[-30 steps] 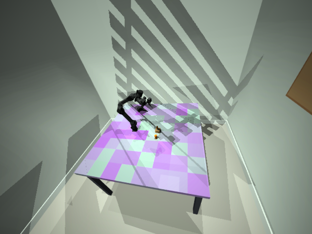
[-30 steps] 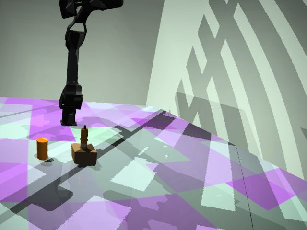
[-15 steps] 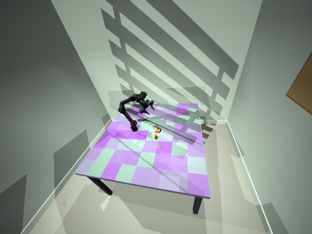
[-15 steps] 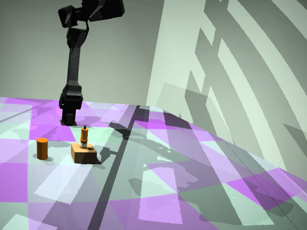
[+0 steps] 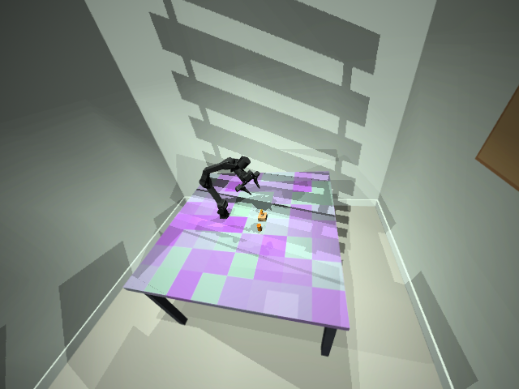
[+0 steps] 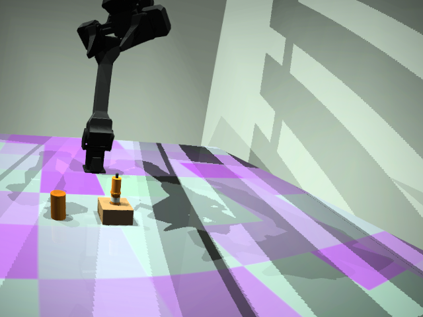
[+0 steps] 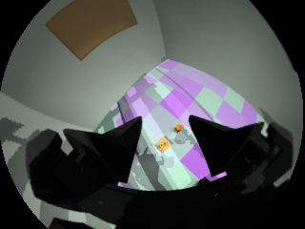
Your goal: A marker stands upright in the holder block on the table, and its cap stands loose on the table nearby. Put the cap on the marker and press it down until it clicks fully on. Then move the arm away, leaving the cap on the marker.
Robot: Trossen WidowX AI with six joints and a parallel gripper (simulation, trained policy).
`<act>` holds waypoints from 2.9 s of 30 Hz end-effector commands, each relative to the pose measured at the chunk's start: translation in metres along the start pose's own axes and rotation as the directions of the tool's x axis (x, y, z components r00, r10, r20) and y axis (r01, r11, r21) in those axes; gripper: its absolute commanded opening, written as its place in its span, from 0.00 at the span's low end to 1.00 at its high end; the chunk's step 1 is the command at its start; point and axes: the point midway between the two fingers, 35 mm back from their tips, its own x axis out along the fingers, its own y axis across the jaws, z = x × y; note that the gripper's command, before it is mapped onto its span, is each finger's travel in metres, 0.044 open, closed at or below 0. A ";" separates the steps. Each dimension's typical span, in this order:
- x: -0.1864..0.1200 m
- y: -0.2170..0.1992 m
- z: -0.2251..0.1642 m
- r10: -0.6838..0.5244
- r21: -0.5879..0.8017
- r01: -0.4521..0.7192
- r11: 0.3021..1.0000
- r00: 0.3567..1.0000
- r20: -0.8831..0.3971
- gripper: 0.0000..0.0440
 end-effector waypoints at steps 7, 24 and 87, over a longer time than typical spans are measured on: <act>0.020 -0.002 -0.012 -0.037 0.034 0.041 0.999 0.995 -0.097 0.75; 0.055 -0.013 -0.028 -0.115 0.082 0.140 0.987 0.961 -0.251 0.74; 0.176 -0.078 -0.089 -0.251 0.123 0.458 0.880 0.670 -0.699 0.72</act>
